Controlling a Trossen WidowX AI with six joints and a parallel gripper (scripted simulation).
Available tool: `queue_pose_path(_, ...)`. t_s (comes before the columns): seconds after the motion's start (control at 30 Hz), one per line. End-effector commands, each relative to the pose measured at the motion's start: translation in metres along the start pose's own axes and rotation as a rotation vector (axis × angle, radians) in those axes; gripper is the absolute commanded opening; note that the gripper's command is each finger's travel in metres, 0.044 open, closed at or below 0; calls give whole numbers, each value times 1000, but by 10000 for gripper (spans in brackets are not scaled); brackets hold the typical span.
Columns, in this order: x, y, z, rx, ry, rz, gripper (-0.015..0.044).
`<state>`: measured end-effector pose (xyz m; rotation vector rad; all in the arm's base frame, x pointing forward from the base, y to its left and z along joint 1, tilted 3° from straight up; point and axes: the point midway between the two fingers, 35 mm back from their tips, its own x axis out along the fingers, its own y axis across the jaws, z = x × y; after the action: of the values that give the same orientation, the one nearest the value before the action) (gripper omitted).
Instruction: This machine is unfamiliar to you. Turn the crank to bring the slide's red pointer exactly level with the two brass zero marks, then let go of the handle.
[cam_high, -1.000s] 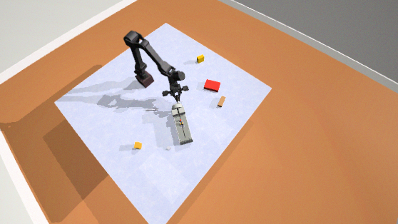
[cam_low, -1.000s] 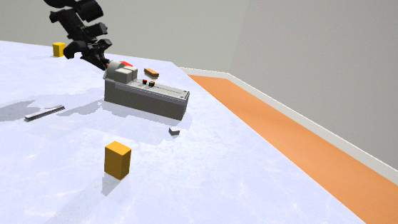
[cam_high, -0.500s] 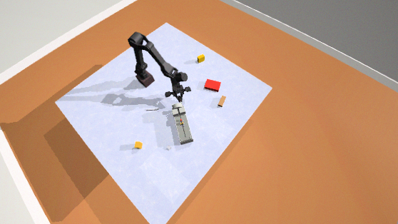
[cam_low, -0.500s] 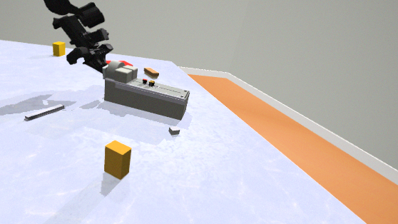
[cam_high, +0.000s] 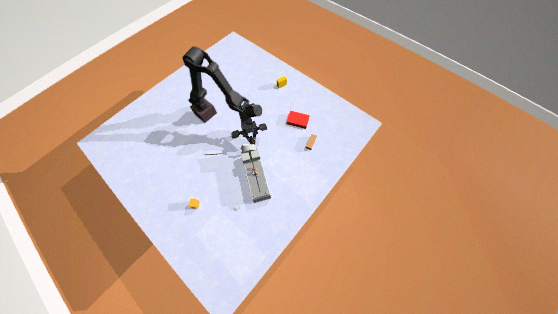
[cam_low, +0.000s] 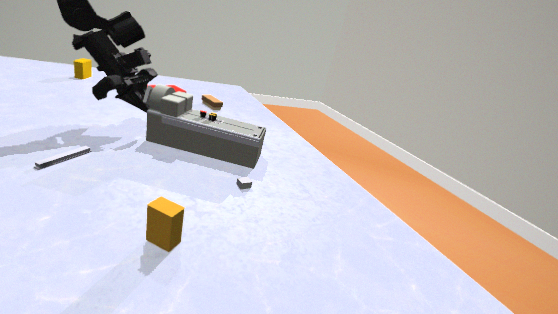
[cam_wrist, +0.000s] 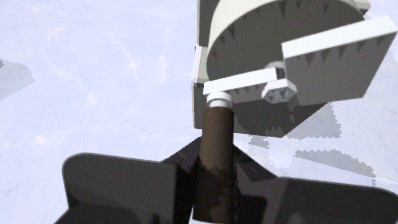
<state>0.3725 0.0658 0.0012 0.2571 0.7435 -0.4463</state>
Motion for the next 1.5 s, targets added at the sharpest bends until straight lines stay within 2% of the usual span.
queue_pose_path(0.0, 6, -5, -6, -7, 14, -3, 0)
queue_pose_path(1.47, 13, -22, -13, -8, 14, -4, 0)
